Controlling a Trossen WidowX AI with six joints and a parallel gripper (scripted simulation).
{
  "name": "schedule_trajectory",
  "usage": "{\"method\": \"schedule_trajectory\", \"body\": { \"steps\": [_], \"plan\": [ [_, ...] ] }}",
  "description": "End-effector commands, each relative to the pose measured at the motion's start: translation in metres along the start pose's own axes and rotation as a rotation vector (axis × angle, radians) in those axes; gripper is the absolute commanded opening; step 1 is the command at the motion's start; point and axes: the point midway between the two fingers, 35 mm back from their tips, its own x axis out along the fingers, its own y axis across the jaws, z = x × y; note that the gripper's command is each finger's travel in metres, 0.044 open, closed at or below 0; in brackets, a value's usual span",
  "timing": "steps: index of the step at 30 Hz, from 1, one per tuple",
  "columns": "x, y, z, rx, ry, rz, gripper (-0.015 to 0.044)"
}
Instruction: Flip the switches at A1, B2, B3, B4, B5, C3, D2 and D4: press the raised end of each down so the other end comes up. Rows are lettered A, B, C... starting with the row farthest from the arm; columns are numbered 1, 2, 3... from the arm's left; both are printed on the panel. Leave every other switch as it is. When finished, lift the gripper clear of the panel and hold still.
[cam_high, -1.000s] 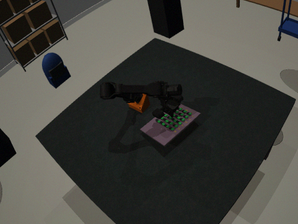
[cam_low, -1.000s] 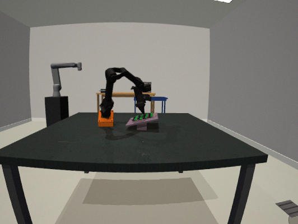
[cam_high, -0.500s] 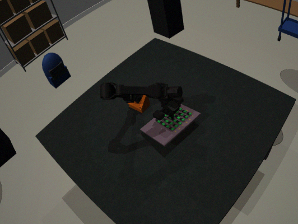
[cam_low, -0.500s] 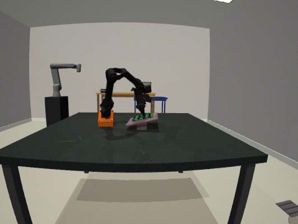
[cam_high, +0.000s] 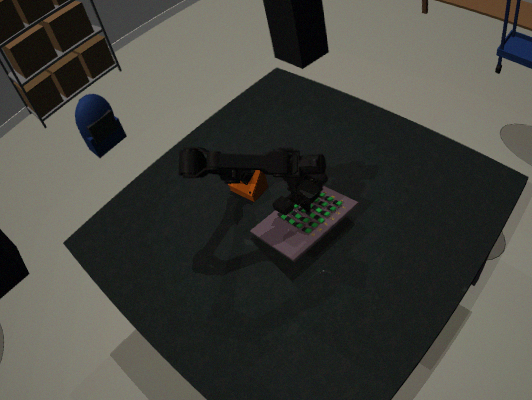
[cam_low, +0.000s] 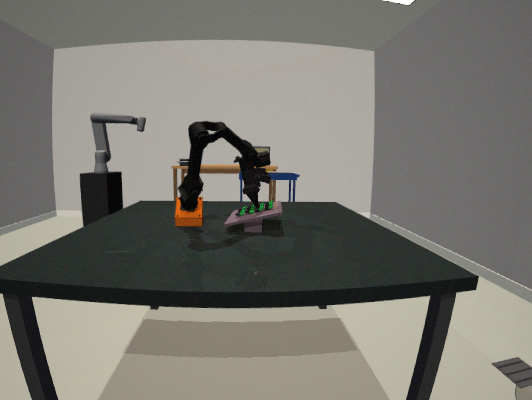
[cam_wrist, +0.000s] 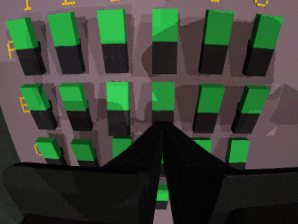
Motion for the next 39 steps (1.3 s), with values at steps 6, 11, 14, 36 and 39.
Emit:
{"method": "schedule_trajectory", "body": {
  "steps": [6,11,14,36,39],
  "plan": [
    [0.0016,-0.0002,-0.0001,-0.004,-0.001,-0.004,0.0],
    [0.0023,-0.0002,-0.0001,-0.004,-0.001,-0.004,0.0],
    [0.0027,-0.0002,-0.0001,-0.004,-0.001,-0.004,0.0],
    [0.0056,-0.0002,-0.0002,-0.004,-0.001,-0.004,0.0],
    [0.006,-0.0003,-0.0002,-0.004,-0.001,-0.004,0.0]
  ]
}}
